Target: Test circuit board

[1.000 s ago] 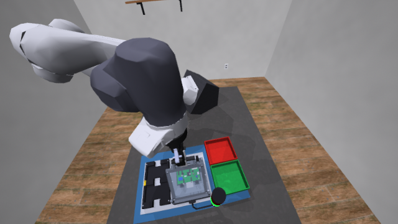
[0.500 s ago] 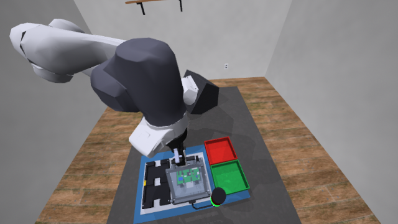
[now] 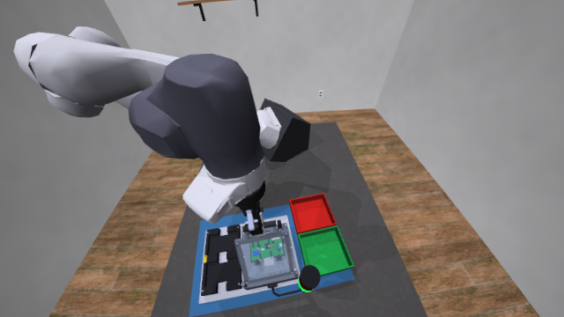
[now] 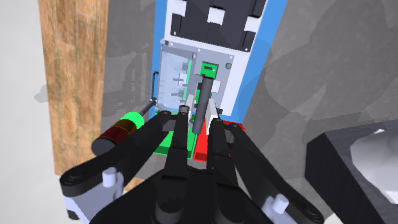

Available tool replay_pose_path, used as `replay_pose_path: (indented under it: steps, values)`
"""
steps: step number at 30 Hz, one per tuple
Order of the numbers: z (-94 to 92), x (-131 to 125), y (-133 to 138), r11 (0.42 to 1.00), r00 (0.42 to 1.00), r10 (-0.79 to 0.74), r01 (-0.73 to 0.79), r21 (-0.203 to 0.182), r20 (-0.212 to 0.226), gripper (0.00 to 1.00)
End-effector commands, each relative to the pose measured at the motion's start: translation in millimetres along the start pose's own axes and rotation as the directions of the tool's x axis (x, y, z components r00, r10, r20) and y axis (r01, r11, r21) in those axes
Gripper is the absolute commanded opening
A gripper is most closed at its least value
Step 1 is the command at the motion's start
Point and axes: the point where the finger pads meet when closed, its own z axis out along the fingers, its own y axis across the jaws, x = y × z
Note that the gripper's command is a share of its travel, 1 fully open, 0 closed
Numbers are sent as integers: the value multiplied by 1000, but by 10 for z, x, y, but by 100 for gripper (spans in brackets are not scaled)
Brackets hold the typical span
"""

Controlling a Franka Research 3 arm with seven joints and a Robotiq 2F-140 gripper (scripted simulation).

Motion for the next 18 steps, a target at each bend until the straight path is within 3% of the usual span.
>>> replay_pose_path:
  steps: [1,18]
  values:
    - [12,3,-2,1000,1000,0,0,3,1,16]
    - [36,3,25,1000,1000,0,0,3,1,16]
